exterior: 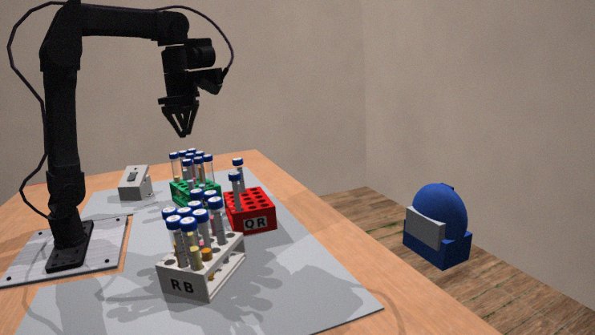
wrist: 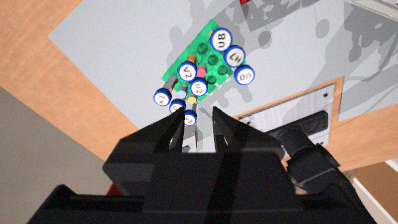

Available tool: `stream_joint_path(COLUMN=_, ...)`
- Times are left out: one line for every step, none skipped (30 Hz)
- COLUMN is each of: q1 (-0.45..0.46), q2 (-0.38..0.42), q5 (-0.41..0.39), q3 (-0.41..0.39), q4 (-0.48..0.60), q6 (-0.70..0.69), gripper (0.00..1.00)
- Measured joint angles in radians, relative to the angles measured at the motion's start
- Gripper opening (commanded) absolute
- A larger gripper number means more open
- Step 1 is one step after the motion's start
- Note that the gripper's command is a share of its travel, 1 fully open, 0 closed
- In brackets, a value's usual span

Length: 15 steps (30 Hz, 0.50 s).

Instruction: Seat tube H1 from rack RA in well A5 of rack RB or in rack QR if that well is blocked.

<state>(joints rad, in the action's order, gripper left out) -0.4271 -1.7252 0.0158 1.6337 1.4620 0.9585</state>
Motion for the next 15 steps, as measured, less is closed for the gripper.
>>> stream_joint_path(q1=-0.001, q2=-0.001, q5=0.000, q3=0.011, q4=0.009, q6=0.000, gripper=0.30)
stream_joint_path(q1=-0.003, q2=-0.001, q5=0.000, q3=0.020, q4=0.015, q6=0.000, gripper=0.30)
stream_joint_path(q1=-0.004, q2=0.000, q5=0.000, q3=0.025, q4=0.021, q6=0.000, gripper=0.30)
stream_joint_path(q1=-0.004, q2=0.000, q5=0.000, q3=0.026, q4=0.025, q6=0.000, gripper=0.30)
stream_joint_path(q1=-0.003, q2=-0.001, q5=-0.001, q3=0.024, q4=0.028, q6=0.003, gripper=0.30)
stream_joint_path(q1=0.001, q2=-0.001, q5=-0.001, q3=0.021, q4=0.032, q6=0.006, gripper=0.30)
stream_joint_path(q1=0.005, q2=-0.001, q5=-0.001, q3=0.017, q4=0.037, q6=0.008, gripper=0.30)
stream_joint_path(q1=0.011, q2=0.000, q5=-0.002, q3=0.013, q4=0.039, q6=0.011, gripper=0.30)
stream_joint_path(q1=0.020, q2=0.002, q5=-0.002, q3=0.006, q4=0.039, q6=0.017, gripper=0.30)
stream_joint_path(q1=0.035, q2=0.006, q5=-0.002, q3=-0.003, q4=0.039, q6=0.023, gripper=0.30)
stream_joint_path(q1=0.053, q2=0.012, q5=-0.002, q3=-0.012, q4=0.040, q6=0.031, gripper=0.30)
stream_joint_path(q1=0.076, q2=0.018, q5=-0.002, q3=-0.021, q4=0.040, q6=0.039, gripper=0.30)
stream_joint_path(q1=0.100, q2=0.024, q5=-0.002, q3=-0.028, q4=0.041, q6=0.048, gripper=0.30)
stream_joint_path(q1=0.126, q2=0.030, q5=-0.002, q3=-0.032, q4=0.042, q6=0.057, gripper=0.30)
stream_joint_path(q1=0.152, q2=0.036, q5=-0.001, q3=-0.034, q4=0.042, q6=0.066, gripper=0.30)
